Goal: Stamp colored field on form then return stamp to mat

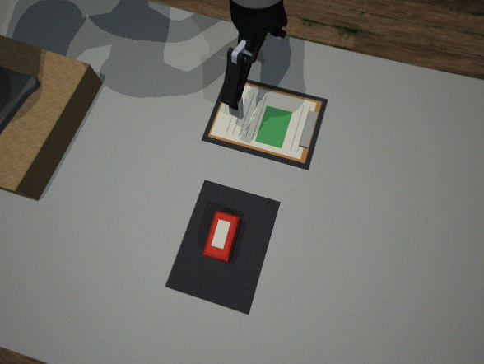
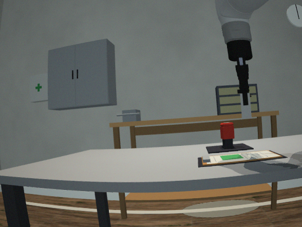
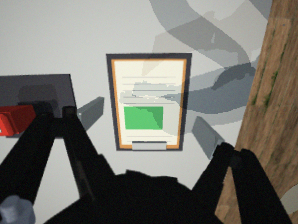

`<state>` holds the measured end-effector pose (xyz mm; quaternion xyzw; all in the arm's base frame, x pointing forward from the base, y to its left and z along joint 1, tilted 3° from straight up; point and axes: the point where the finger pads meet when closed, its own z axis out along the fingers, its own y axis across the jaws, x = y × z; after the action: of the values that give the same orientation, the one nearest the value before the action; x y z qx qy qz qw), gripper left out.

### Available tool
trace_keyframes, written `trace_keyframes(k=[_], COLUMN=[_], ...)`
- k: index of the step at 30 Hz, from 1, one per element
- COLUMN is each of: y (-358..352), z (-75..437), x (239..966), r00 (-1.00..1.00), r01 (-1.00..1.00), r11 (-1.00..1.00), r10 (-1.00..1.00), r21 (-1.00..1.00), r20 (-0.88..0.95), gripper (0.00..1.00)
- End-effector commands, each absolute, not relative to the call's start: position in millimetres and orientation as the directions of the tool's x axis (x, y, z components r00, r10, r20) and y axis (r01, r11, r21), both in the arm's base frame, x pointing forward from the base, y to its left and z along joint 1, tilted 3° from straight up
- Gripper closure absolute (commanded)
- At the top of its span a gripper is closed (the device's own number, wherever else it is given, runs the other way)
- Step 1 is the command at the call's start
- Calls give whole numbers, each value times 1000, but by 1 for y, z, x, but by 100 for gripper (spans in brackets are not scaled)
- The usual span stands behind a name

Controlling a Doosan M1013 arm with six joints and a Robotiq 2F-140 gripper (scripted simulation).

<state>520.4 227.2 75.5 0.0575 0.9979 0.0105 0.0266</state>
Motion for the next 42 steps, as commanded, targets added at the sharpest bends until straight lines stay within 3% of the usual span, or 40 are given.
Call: trace_keyframes(k=[1,29,35,37,42], y=[227,227,227,227,227], z=[76,76,95,95,130], x=[520,520,521,521,519], r00=[-992,-991,-923,-923,-729], r01=[114,121,381,381,682], r11=[993,992,924,924,729], r10=[115,122,382,382,684], r21=[24,25,38,38,55], r20=[-52,-52,-43,-43,-23], gripper=[0,0,0,0,0])
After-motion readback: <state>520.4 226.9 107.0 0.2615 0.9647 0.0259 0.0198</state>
